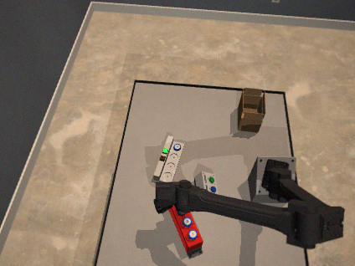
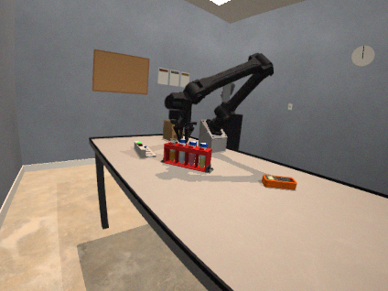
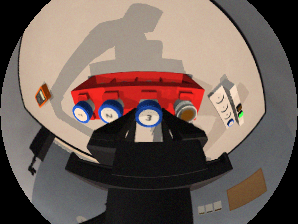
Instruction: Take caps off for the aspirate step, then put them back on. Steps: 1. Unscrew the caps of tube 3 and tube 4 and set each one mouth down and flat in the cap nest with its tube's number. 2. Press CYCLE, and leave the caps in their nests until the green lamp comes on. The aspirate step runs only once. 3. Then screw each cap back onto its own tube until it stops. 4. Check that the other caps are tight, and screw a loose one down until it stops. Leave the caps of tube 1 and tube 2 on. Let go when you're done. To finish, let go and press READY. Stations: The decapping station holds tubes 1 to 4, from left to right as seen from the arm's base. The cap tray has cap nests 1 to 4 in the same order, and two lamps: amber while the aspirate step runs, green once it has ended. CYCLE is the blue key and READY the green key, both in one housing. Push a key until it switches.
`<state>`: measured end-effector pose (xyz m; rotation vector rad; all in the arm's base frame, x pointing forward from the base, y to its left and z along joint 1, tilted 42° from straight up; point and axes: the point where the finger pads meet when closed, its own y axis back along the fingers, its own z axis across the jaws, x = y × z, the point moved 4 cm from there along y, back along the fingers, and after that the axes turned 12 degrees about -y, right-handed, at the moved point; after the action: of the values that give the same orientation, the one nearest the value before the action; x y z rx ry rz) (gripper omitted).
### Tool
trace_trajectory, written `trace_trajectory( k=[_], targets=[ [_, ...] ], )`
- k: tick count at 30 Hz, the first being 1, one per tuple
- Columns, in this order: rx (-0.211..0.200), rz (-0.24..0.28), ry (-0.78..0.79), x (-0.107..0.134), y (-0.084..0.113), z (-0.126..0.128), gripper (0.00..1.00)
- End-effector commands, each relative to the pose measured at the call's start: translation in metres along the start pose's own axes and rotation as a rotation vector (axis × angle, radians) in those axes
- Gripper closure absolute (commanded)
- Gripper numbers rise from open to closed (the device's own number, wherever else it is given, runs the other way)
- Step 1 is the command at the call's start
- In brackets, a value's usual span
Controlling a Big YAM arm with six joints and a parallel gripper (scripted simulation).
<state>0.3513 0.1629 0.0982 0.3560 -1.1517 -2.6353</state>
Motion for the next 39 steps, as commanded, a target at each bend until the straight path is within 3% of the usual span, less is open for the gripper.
trace_trajectory(
  k=[1, 11, 36, 39],
  targets=[
    [0.002, -0.017, 0.035, -0.0091, 0.0062, 0.0027, 1.00],
    [0.002, -0.017, 0.035, -0.0091, 0.0062, 0.0027, 1.00],
    [-0.002, -0.016, -0.725, -0.0151, 0.0019, 0.0058, 1.00],
    [-0.002, -0.017, -0.744, -0.0152, 0.0022, 0.0054, 1.00]
  ],
)
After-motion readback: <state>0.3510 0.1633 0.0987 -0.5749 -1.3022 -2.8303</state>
